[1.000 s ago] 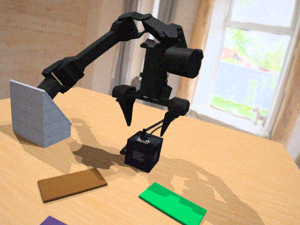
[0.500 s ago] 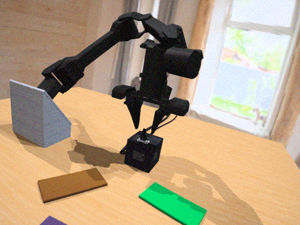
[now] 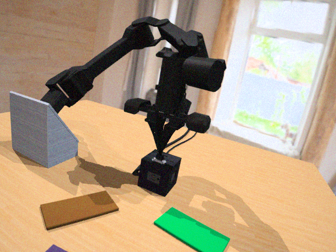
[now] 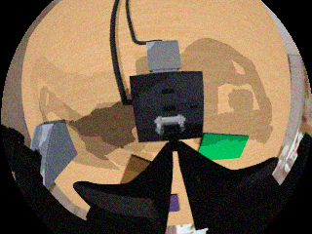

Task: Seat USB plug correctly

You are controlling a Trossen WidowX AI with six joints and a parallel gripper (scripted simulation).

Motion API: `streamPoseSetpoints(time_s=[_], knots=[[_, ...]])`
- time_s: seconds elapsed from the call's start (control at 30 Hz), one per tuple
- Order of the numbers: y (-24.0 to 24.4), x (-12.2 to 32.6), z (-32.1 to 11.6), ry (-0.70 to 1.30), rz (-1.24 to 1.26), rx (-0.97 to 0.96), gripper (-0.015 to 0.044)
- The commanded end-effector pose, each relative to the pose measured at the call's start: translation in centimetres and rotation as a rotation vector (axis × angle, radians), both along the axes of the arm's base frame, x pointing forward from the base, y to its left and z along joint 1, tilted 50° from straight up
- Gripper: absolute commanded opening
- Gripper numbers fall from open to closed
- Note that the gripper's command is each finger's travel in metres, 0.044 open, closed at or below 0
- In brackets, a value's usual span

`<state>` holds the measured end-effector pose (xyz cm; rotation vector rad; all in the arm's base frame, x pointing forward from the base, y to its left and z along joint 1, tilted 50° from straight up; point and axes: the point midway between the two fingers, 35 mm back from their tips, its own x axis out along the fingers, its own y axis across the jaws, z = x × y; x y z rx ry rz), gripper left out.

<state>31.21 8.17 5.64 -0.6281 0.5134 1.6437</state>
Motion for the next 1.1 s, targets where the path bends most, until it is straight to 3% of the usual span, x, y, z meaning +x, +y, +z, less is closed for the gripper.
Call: streamPoseSetpoints(time_s=[0.0,1.07], knots=[[0.0,0.0,0.0,-0.001,0.000,0.000,0.0000],[-1.2,0.2,1.1,0.000,0.000,-0.001,0.0000]])
